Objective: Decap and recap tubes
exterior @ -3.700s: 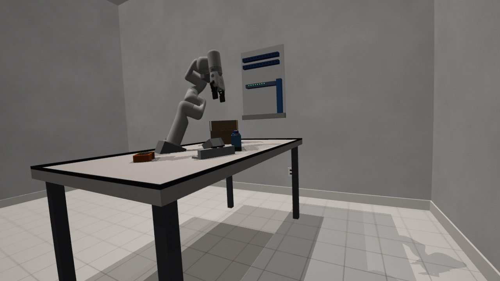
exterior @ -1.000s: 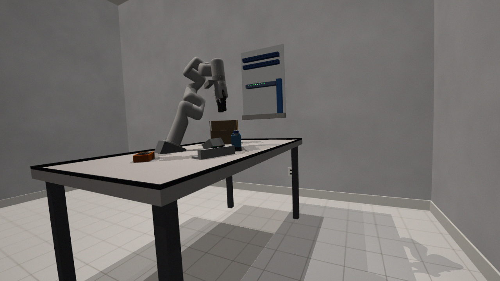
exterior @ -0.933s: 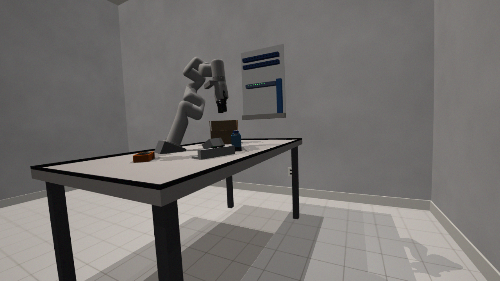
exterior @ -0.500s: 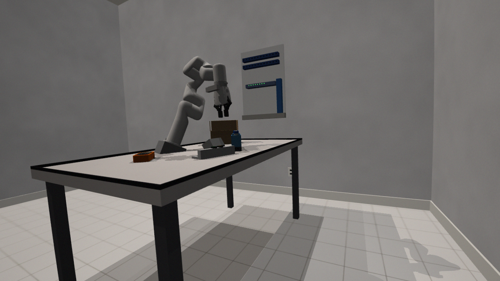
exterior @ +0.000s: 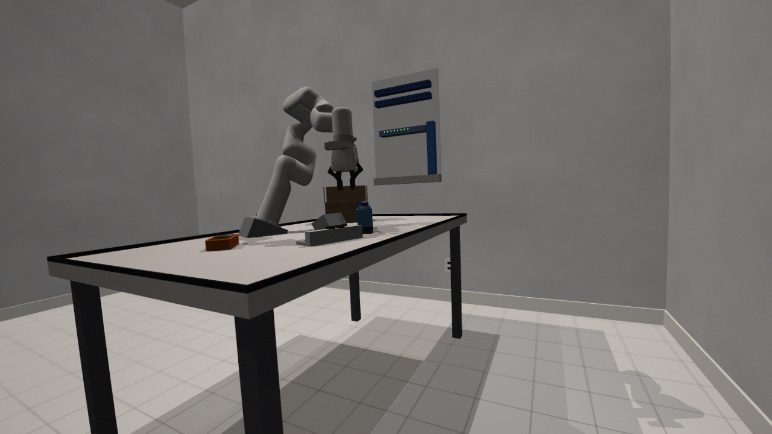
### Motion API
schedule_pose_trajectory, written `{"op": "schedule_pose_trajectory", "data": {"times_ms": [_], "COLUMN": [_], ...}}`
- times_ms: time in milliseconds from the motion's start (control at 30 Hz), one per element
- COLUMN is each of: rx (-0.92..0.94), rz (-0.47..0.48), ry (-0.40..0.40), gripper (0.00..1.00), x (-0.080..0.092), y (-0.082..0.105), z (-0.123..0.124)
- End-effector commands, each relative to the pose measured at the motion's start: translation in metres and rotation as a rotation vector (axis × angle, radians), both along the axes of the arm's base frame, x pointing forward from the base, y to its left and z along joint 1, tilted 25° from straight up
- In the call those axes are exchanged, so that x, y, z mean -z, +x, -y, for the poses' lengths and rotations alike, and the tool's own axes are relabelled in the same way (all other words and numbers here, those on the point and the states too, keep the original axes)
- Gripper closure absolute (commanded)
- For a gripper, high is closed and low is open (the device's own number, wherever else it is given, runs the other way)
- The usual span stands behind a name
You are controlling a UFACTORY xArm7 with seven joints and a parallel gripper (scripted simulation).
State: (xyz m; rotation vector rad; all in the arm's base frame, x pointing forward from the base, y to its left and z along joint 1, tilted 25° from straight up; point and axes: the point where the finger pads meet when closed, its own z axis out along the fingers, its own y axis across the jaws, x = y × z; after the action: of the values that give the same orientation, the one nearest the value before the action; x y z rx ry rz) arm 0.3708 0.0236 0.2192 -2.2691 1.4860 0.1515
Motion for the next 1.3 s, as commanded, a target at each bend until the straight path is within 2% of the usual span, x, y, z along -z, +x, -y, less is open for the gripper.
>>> {"op": "schedule_pose_trajectory", "data": {"times_ms": [0, 67, 300, 567, 667, 800, 867, 1067, 1267], "rx": [-0.149, -0.196, -0.274, -0.274, -0.048, 0.023, 0.175, 0.41, 0.437], "rz": [0.06, 0.076, 0.102, 0.102, 0.001, -0.031, -0.099, -0.204, -0.216], "ry": [-0.018, -0.025, -0.037, -0.037, -0.004, 0.006, 0.028, 0.063, 0.064], "gripper": [0.54, 0.54, 0.54, 0.54, 0.54, 0.54, 0.54, 0.54, 0.54], "x": [0.009, 0.015, 0.015, 0.015, 0.007, 0.004, -0.002, -0.011, -0.024], "y": [0.002, 0.002, 0.002, 0.002, -0.009, -0.013, -0.02, -0.032, -0.049], "z": [-0.006, -0.01, -0.01, -0.01, -0.031, -0.04, -0.054, -0.078, -0.112]}}
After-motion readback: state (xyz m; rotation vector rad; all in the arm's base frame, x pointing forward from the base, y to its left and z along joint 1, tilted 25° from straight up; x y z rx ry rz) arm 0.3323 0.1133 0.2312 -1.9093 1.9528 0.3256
